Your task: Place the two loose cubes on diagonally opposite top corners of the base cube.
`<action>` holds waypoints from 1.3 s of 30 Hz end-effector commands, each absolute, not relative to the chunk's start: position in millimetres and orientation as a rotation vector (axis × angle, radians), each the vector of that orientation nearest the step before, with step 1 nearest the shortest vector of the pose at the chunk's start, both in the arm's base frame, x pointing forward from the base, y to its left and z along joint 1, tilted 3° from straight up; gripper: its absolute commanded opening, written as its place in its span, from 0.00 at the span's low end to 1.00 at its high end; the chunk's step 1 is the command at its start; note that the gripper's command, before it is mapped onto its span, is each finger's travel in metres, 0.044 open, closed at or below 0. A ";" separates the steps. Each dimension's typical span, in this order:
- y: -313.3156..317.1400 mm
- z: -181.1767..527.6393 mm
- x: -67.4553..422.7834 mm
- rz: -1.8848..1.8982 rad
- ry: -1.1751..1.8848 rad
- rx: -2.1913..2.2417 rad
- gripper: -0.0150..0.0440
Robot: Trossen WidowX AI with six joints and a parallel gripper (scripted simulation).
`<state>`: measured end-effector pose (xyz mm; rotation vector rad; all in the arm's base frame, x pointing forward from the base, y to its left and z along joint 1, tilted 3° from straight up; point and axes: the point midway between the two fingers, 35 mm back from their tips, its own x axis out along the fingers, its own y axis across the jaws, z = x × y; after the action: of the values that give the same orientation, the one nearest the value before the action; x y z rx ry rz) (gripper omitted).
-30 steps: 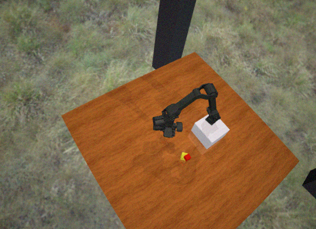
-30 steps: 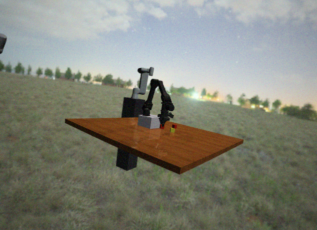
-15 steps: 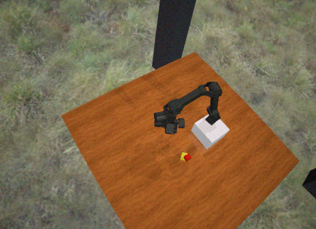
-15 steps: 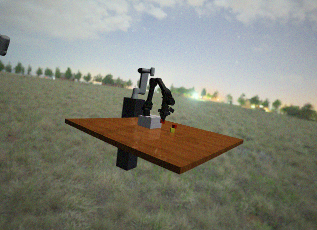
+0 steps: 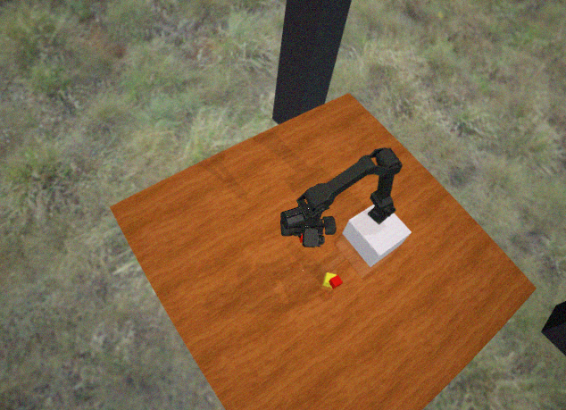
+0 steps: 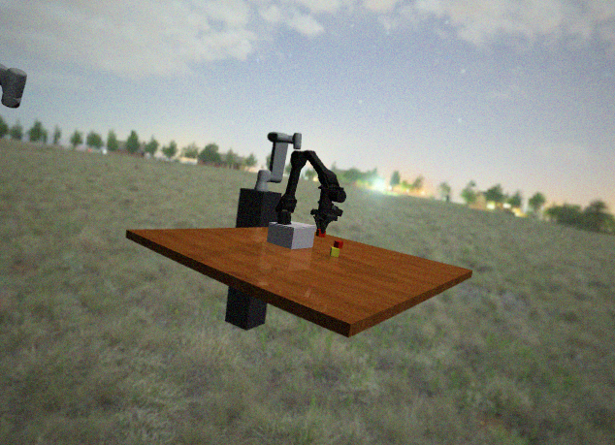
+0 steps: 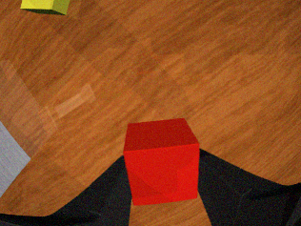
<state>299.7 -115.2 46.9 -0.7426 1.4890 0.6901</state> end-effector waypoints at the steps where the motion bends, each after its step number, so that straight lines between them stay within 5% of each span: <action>1: -103.9 45.8 302.0 0.715 1.480 -0.767 0.43; 39: 18.1 35.9 304.3 1.023 1.352 -1.048 0.43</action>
<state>305.8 9.5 36.8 -1.0355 1.3646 1.0028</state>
